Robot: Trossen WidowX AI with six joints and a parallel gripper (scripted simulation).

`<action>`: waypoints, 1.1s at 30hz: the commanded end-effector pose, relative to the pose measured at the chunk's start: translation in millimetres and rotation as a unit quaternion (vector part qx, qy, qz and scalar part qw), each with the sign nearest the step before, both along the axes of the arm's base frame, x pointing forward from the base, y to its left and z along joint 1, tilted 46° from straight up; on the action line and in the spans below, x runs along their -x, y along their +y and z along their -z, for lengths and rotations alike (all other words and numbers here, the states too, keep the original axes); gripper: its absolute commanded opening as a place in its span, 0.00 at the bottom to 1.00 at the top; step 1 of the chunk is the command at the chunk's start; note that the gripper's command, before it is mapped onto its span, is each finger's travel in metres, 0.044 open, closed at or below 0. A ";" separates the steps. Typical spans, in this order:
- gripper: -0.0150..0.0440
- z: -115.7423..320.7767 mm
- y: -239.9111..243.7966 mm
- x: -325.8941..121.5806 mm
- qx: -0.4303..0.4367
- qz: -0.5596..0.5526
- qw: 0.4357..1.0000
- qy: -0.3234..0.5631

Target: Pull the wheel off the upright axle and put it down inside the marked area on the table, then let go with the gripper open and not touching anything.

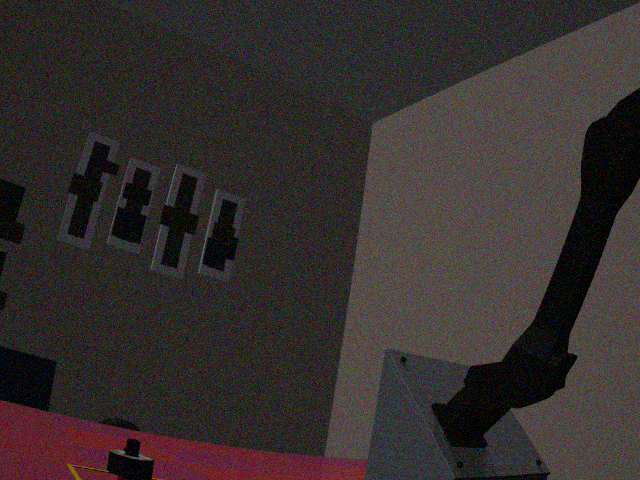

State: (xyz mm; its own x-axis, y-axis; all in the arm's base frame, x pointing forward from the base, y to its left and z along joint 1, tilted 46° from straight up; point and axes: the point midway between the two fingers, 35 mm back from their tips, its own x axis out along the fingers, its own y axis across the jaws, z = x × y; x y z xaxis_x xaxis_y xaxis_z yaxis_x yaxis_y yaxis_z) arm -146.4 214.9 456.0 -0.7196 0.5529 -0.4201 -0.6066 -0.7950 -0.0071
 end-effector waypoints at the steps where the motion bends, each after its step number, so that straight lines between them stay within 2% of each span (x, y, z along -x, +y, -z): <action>1: 0.76 18.9 38.6 -26.0 0.027 0.060 0.998 -0.013; 8: 0.76 47.4 84.5 -78.4 0.071 0.148 0.986 -0.017; 19: 0.76 95.2 125.3 -183.5 0.141 0.282 0.949 0.001; 26: 0.76 138.8 131.0 -261.9 0.199 0.362 0.910 0.023; 33: 0.76 185.3 115.1 -338.5 0.254 0.433 0.863 0.058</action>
State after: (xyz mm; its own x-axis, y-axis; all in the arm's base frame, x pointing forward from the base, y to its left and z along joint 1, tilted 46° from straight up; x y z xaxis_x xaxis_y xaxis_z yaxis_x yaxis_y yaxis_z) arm 153.8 341.6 293.4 -0.2115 0.6824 -0.6998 -0.9623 -0.0200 0.2713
